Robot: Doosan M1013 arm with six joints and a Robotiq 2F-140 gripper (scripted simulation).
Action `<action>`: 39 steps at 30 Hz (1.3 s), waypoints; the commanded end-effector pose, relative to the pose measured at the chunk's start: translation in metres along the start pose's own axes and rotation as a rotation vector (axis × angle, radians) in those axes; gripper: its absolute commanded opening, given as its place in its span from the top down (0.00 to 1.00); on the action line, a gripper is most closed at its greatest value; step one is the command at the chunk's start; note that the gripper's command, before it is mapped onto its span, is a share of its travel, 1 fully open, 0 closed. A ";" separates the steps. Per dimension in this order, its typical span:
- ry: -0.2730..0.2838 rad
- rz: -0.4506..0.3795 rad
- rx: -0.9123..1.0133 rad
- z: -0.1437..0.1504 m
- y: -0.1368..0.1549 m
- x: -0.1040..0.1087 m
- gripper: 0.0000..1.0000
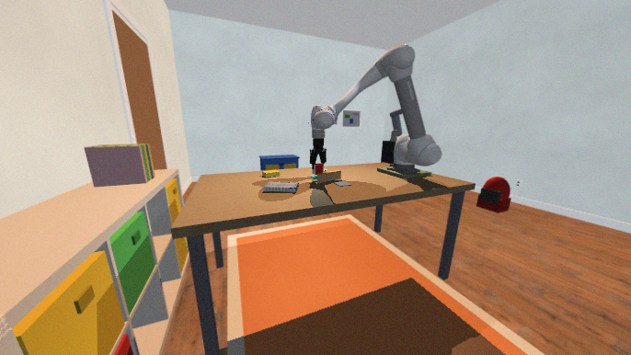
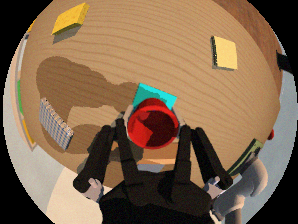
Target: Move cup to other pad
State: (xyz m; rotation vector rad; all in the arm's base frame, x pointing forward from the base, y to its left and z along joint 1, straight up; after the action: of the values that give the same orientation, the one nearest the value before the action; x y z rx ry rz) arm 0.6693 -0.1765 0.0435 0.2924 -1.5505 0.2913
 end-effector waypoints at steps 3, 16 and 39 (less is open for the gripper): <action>0.000 0.000 0.000 0.000 0.000 -0.006 0.51; 0.000 0.000 0.000 0.000 0.000 -0.010 0.51; 0.000 0.000 0.000 0.000 0.002 -0.017 0.51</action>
State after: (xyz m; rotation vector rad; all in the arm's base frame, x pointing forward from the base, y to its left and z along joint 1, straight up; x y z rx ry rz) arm 0.6690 -0.1751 0.0280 0.2924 -1.5506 0.2913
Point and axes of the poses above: the point where the finger pads meet when closed, its own x axis back along the fingers, its own z axis across the jaws, y = z × x, the point moved 1 cm from there along x, back along the fingers, and after that the axes turned 8 degrees about x, right-handed, at the moved point
